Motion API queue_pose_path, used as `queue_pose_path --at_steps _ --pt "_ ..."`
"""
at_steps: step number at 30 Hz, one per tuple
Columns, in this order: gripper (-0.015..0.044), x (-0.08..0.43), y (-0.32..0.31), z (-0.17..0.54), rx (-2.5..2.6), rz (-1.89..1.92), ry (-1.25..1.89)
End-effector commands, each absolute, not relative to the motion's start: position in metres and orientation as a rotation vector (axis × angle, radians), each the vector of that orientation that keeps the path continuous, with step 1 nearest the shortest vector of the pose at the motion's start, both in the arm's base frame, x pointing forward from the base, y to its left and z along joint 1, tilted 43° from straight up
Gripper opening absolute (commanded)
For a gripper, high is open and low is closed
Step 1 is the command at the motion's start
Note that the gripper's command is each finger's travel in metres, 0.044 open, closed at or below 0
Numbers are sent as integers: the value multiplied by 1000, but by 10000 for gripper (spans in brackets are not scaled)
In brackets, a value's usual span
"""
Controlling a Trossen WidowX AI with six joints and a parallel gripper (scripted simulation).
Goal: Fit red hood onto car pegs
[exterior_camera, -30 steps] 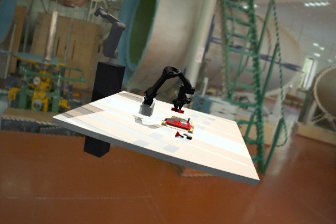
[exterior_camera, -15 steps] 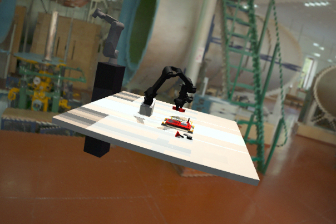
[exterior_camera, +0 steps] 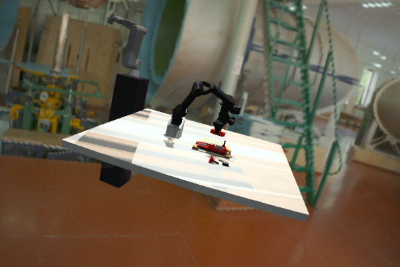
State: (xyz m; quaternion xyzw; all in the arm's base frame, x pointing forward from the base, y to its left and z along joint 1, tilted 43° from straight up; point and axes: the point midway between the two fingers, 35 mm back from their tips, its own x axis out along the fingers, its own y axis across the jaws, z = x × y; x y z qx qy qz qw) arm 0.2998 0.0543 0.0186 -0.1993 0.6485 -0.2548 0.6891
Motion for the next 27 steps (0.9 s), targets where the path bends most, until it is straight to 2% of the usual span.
queue_pose_path --at_steps 1,17,27 --pt "0 310 45 31 -450 -534 1464" --pt "0 341 -5 78 -506 -407 1507" --pt "0 343 -15 65 -507 -406 1507"
